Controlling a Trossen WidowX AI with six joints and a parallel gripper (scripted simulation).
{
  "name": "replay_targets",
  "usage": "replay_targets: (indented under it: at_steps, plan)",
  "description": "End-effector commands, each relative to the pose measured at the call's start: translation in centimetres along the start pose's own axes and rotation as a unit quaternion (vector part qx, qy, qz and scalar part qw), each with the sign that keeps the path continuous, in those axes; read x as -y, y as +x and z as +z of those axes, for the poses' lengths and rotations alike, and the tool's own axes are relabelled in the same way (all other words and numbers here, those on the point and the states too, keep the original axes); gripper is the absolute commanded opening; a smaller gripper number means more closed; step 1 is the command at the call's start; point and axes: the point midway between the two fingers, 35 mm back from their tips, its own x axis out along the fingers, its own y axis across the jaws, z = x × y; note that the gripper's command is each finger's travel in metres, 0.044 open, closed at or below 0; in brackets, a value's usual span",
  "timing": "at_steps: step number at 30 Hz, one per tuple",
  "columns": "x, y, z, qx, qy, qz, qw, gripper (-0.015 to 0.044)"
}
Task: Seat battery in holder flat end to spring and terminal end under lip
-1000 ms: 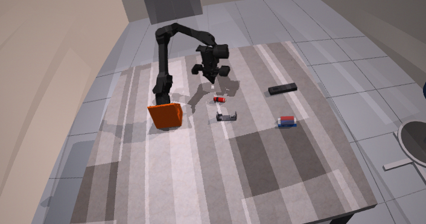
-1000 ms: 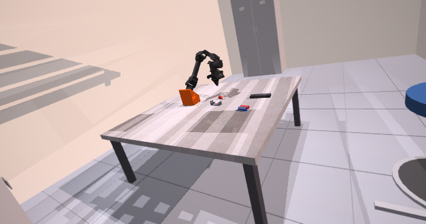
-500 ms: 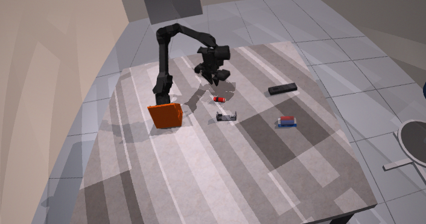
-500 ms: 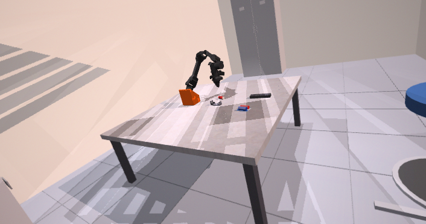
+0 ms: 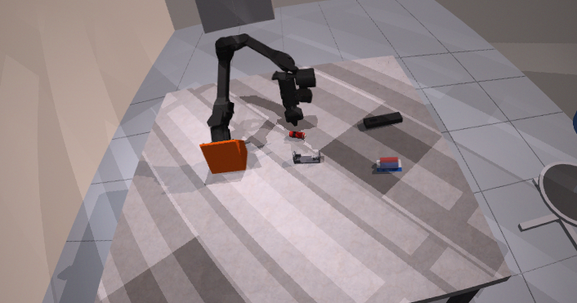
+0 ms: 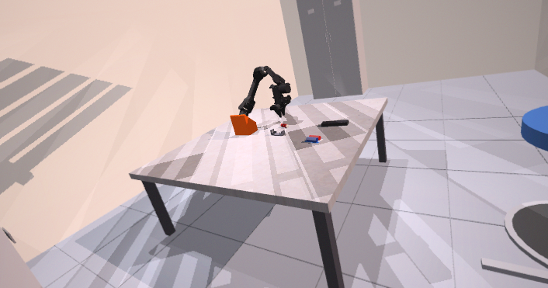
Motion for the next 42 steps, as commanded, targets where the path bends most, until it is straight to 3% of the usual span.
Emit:
replay_targets:
  at_steps: [1, 15, 42]
  plan:
    - [0.1, 2.4, 0.1, -0.006, 0.244, 0.006, 0.97, 0.0237]
    - [0.1, 2.5, 0.1, -0.006, 0.244, 0.006, 0.97, 0.0237]
    - [0.0, 6.8, 0.1, -0.006, 0.244, 0.007, 0.97, 0.0237]
